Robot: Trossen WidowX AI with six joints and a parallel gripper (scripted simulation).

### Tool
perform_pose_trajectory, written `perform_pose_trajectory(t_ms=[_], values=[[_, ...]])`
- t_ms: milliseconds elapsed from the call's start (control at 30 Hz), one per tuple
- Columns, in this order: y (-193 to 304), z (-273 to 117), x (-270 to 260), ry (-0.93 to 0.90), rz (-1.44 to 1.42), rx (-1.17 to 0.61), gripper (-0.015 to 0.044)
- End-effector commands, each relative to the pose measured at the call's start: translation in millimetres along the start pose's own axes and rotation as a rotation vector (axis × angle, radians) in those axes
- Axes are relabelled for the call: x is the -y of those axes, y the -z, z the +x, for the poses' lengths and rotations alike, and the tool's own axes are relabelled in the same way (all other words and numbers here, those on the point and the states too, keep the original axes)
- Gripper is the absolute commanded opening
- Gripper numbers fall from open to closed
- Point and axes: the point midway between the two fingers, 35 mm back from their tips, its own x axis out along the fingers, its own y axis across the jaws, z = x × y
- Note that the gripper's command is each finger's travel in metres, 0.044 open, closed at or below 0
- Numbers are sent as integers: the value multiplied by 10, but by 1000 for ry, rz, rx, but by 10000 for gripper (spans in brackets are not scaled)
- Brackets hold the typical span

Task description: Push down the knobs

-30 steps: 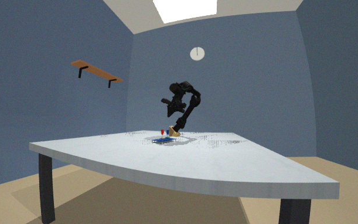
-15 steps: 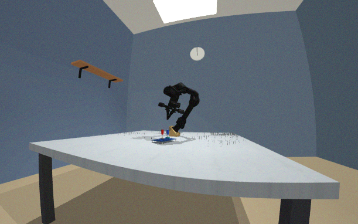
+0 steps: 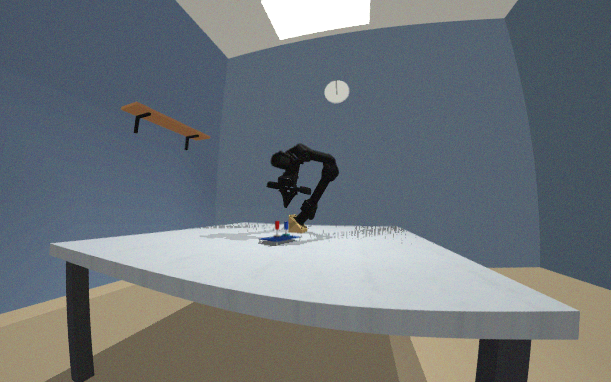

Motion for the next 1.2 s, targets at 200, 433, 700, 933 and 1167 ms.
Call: perform_pose_trajectory(t_ms=[200,433,700,933,1167], values=[[129,96,43,-91,319,-24,0],[214,152,70,-154,553,-49,0],[231,227,64,-167,602,-56,0],[232,367,37,-168,602,-56,0],[231,460,21,-168,602,-56,0]])
